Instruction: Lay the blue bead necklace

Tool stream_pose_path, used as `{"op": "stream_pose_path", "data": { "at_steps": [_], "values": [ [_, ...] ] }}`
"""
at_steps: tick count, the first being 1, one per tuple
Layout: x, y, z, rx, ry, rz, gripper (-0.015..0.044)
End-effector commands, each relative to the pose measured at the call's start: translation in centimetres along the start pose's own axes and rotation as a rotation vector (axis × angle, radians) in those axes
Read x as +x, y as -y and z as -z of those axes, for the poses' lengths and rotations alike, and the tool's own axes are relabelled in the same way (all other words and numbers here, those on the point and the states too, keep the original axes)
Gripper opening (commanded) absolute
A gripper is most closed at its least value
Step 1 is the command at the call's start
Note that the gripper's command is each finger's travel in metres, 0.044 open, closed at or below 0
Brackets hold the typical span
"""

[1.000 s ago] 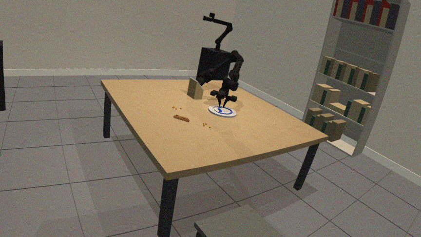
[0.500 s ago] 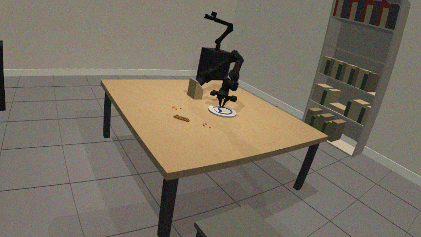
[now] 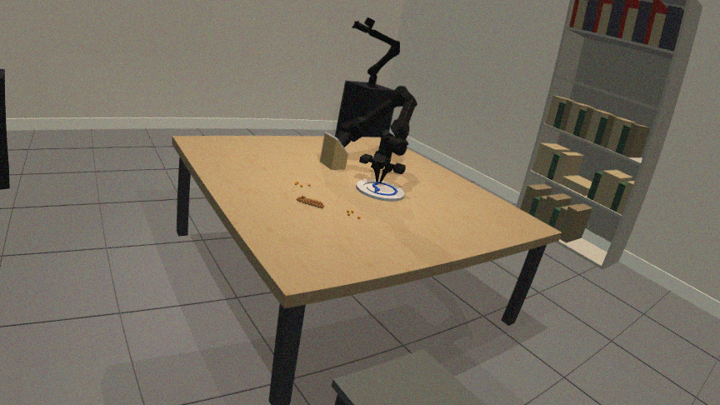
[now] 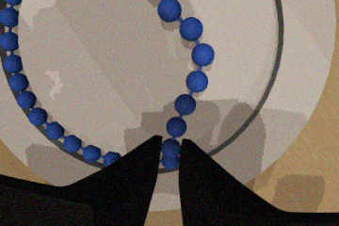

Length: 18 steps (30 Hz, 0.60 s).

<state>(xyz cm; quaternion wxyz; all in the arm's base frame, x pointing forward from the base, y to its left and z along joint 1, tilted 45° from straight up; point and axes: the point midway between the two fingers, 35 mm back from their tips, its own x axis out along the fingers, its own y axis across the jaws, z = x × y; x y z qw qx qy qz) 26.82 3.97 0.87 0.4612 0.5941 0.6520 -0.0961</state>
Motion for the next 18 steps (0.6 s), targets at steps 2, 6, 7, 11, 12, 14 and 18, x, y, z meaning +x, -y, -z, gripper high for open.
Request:
{"op": "stream_pose_path", "data": {
  "at_steps": [2, 6, 7, 11, 12, 14, 18],
  "values": [
    [-0.03, -0.03, -0.01, -0.001, 0.000, -0.001, 0.0000],
    [-0.03, -0.03, -0.01, -0.001, 0.000, -0.001, 0.0000],
    [-0.03, -0.03, -0.01, -0.001, 0.000, -0.001, 0.0000],
    [-0.42, 0.05, 0.04, 0.003, -0.002, 0.000, 0.0000],
    [-0.55, 0.08, 0.07, 0.004, -0.003, 0.000, 0.0000],
    [-0.60, 0.08, 0.07, 0.004, -0.003, 0.000, 0.0000],
    [-0.60, 0.50, 0.27, 0.005, -0.003, 0.000, 0.0000]
  ]
}}
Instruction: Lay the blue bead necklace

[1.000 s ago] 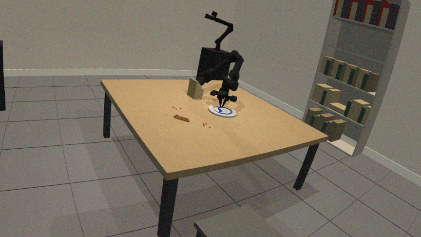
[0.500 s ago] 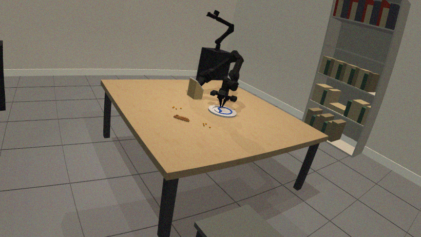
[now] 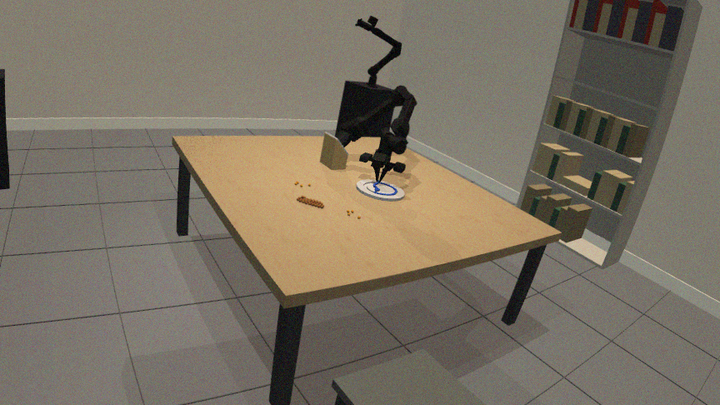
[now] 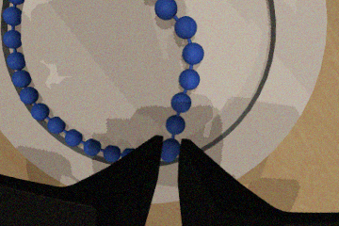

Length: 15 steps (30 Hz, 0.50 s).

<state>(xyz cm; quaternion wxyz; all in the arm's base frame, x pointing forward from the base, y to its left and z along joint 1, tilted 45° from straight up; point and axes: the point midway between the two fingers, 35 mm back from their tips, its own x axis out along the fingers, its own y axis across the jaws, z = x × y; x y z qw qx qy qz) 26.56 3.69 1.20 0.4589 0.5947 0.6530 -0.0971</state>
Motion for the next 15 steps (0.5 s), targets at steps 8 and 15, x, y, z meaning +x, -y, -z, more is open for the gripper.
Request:
{"op": "stream_pose_path", "data": {
  "at_steps": [8, 15],
  "values": [
    [-0.13, 1.03, 0.48, 0.001, -0.001, -0.001, 0.0000],
    [0.64, 1.03, 0.49, 0.001, -0.001, -0.002, 0.0000]
  ]
}}
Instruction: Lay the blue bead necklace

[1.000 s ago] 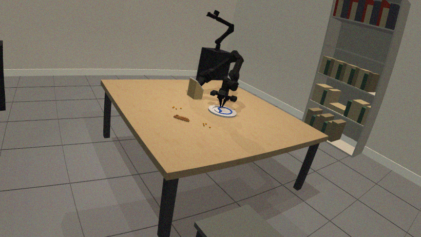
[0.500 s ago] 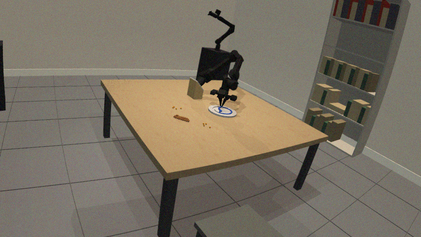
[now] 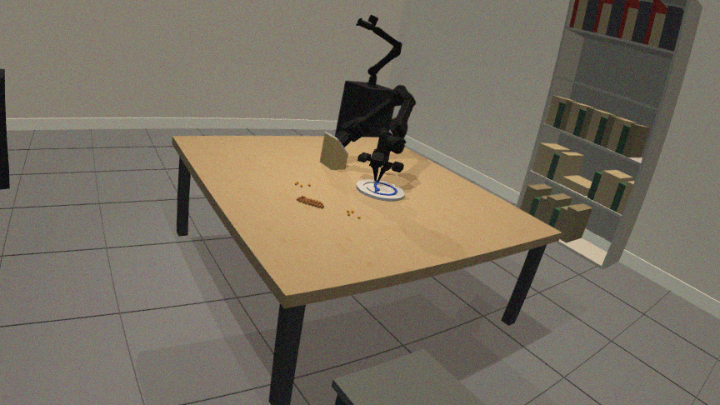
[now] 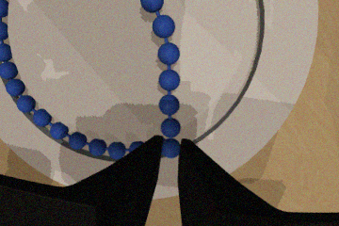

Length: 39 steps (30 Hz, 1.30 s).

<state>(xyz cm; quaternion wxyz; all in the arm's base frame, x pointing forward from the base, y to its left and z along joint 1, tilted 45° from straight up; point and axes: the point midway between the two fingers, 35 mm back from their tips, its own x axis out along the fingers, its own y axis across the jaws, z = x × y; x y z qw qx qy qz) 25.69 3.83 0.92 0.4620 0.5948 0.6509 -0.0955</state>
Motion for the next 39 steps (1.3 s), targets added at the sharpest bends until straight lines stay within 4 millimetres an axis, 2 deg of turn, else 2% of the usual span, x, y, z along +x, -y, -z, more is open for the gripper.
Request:
{"op": "stream_pose_path", "data": {
  "at_steps": [1, 2, 19, 39],
  "values": [
    [0.48, 0.20, 0.14, 0.006, -0.005, 0.003, 0.0000],
    [0.48, 0.20, 0.14, 0.006, -0.005, 0.003, 0.0000],
    [0.03, 0.16, 0.13, 0.005, -0.005, 0.004, 0.0440],
    [-0.32, 0.16, 0.13, 0.006, -0.005, 0.003, 0.0440]
  ]
}}
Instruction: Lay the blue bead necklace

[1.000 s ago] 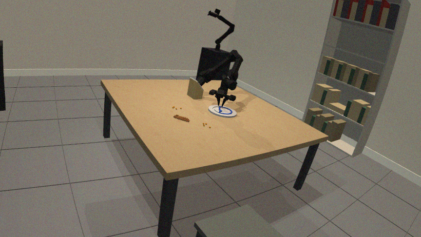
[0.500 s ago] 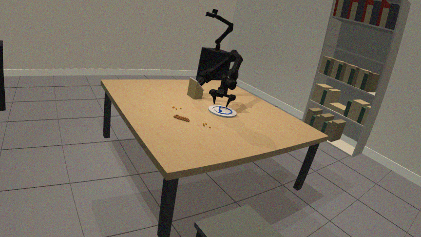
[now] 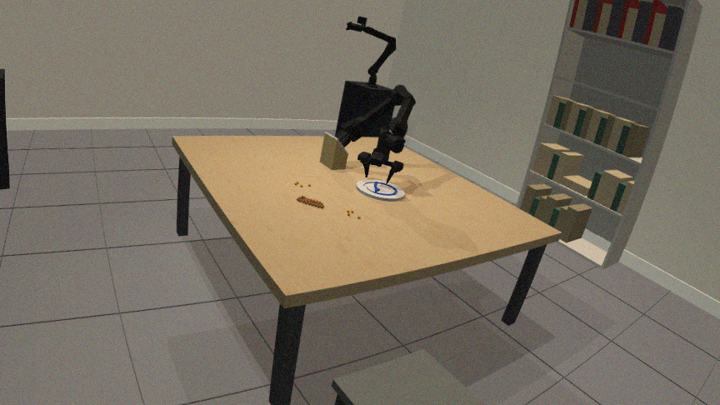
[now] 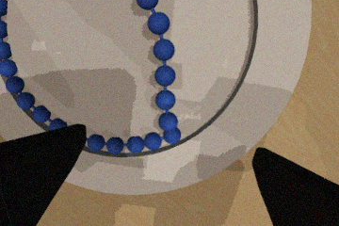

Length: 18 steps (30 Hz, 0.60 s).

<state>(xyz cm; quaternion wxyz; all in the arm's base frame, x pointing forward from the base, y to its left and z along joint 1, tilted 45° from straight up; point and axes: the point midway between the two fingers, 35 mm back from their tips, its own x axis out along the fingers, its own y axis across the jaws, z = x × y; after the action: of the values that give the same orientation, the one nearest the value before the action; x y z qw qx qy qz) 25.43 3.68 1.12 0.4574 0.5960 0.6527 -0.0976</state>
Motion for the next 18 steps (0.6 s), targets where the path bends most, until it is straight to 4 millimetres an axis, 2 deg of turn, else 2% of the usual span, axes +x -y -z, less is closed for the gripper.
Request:
{"op": "stream_pose_path", "data": {
  "at_steps": [1, 7, 12, 15, 18],
  "values": [
    [-0.1, 0.0, -0.1, -0.012, 0.001, 0.000, 0.0414],
    [-3.2, -0.3, -1.1, -0.275, 0.003, 0.001, 0.0256],
    [-3.3, -0.3, -1.1, -0.284, 0.003, 0.001, 0.0125],
    [-3.1, -0.3, -1.1, -0.284, 0.003, 0.001, 0.0120],
    [-2.2, -0.3, -1.1, -0.284, 0.002, 0.001, 0.0120]
  ]
}}
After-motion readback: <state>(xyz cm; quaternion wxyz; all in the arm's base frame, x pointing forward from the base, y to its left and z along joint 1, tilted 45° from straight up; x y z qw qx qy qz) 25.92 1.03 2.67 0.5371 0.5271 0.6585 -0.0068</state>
